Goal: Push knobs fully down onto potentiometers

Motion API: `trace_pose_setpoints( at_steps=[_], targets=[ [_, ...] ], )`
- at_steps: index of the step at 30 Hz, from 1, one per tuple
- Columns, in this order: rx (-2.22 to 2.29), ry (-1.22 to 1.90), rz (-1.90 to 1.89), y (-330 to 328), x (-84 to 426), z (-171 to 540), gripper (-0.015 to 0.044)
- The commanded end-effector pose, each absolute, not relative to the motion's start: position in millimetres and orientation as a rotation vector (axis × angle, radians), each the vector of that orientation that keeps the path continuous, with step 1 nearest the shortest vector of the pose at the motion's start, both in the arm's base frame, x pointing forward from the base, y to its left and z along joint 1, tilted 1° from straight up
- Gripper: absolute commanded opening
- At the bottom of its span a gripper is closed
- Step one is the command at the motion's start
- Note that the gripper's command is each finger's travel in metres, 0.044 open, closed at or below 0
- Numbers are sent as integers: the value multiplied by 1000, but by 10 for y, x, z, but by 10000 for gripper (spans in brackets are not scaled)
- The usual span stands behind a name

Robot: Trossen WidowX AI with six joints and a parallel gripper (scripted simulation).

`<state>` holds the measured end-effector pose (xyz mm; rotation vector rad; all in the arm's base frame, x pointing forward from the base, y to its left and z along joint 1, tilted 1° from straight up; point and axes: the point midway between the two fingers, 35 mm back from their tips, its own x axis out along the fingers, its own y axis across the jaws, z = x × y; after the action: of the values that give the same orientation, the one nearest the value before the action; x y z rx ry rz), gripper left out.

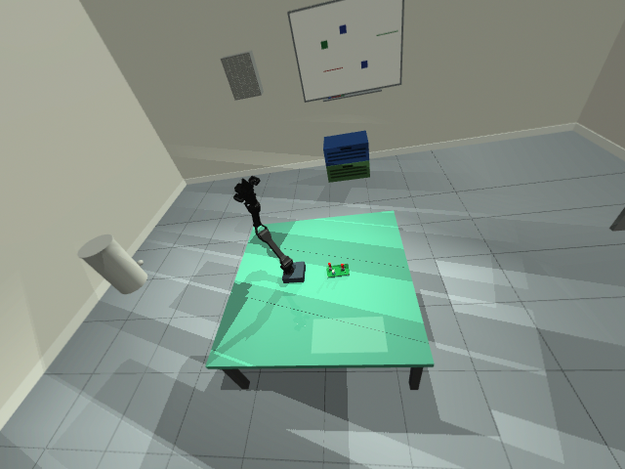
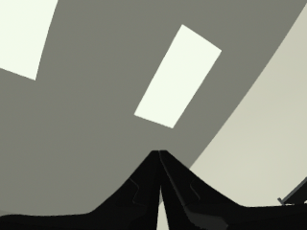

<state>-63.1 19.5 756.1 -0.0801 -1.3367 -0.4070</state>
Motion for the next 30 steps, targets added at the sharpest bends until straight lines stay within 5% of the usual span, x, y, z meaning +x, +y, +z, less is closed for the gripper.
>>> trace_pose_setpoints(
  at_steps=[1, 30],
  targets=[
    [1, -1220, -386, -84, -173, 7506, 0],
    [342, -489, -274, -832, 2327, 6249, 0]
  ],
)
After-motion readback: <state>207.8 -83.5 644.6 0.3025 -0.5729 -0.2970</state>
